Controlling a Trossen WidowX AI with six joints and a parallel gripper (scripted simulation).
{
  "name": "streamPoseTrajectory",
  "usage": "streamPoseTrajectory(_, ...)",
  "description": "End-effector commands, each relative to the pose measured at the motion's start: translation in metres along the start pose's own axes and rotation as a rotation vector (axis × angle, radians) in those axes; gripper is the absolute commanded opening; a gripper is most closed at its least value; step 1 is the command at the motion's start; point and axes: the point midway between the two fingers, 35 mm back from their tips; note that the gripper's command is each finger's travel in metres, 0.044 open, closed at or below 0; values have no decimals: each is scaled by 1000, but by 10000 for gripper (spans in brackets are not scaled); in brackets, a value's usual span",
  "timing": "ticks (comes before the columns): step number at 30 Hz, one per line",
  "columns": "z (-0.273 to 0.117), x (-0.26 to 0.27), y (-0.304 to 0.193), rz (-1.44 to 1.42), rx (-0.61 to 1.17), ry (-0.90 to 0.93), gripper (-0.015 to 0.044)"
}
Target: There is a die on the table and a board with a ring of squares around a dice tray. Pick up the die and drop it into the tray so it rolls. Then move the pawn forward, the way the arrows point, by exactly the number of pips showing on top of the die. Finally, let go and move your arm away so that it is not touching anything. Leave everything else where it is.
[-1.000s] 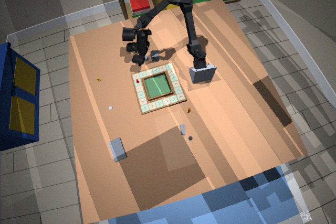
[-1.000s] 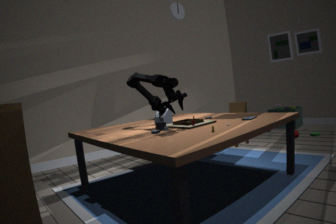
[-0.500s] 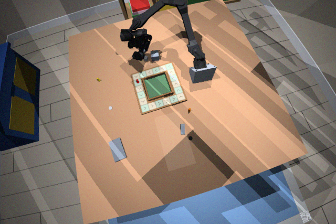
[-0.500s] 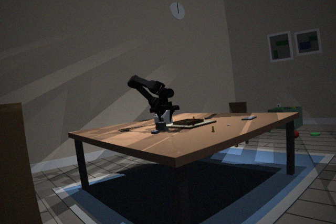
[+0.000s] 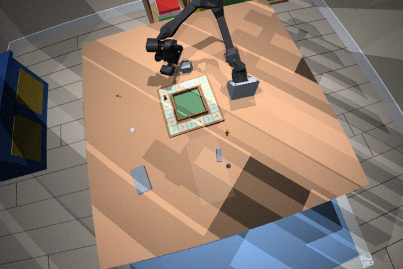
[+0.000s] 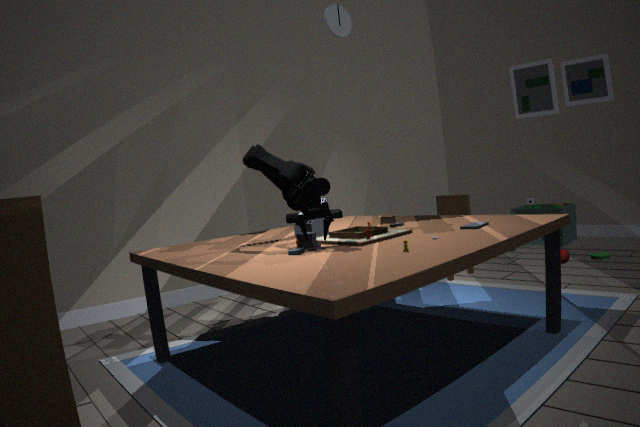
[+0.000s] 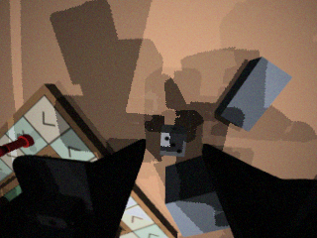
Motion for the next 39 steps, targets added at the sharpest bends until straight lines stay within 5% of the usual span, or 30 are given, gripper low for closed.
streamPoseTrajectory(1, 6, 1, 0, -4, 1, 2, 275)
streamPoseTrajectory(10, 18, 0, -1, -4, 1, 1, 275)
streamPoseTrajectory(16, 18, 0, -1, -4, 1, 1, 118)
streamPoseTrajectory(22, 18, 0, -1, -4, 1, 1, 78)
streamPoseTrajectory(25, 14, 1, 0, -4, 1, 3, 0)
streamPoseTrajectory(39, -75, 5, -5, -5, 8, 13, 0)
Point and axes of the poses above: the point midway between the two fingers, 35 mm back from their tips, its own z axis out along the fingers, its own x axis across the jaws, y = z × x, and after that the axes turned 6 degrees about -z, right-handed
